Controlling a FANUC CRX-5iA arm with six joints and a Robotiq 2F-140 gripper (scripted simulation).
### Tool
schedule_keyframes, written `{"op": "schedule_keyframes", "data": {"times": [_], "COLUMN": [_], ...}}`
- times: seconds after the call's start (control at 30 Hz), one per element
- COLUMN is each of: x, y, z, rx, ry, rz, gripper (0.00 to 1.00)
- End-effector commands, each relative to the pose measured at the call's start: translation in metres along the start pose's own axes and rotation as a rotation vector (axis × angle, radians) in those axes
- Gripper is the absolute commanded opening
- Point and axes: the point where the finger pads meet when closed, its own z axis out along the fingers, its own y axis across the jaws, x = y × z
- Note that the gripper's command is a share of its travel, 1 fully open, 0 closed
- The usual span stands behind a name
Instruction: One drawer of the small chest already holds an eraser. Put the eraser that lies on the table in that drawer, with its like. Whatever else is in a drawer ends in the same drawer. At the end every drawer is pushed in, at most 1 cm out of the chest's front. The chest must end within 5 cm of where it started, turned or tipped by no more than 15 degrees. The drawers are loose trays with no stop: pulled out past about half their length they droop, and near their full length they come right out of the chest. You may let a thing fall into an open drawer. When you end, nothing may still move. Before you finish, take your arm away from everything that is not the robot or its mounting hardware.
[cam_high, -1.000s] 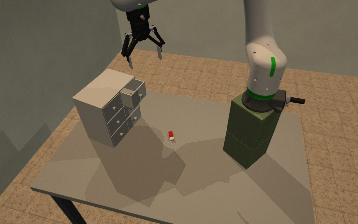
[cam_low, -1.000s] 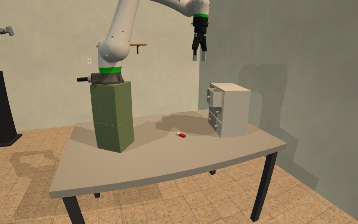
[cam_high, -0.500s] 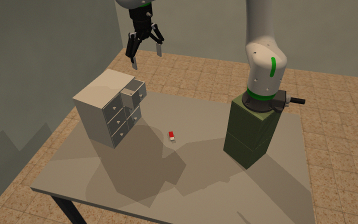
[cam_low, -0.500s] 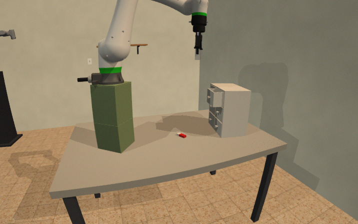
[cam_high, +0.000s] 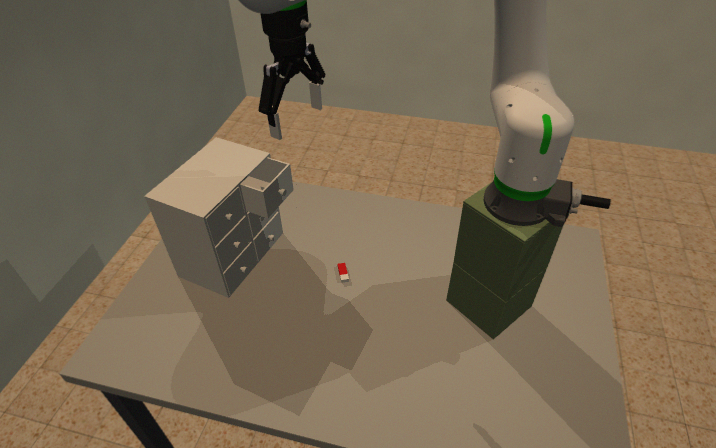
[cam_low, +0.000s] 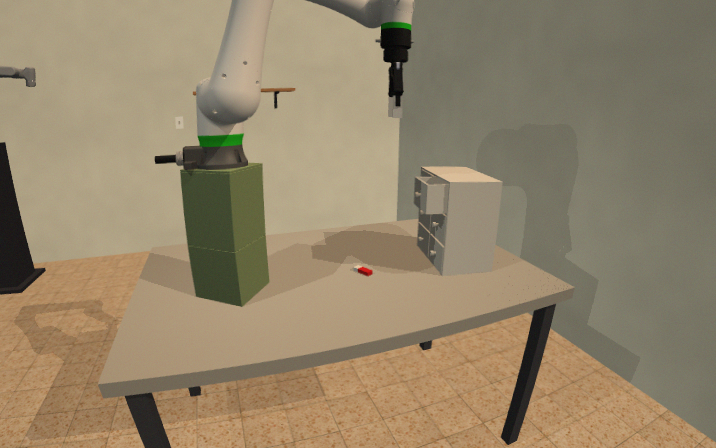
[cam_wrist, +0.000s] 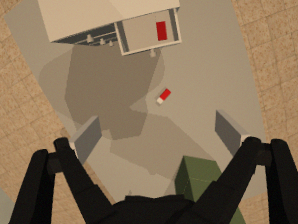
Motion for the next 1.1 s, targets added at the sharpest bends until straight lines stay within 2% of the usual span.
{"op": "schedule_keyframes", "data": {"times": [0.0, 1.07], "x": [-0.0008, -0.0046], "y": [0.0001, 0.0007], "z": [-0.0011, -0.0049], "rx": [0.002, 0.009], "ry": [0.001, 0.003], "rz": [-0.029, -0.145], "gripper": [1.00, 1.00]}}
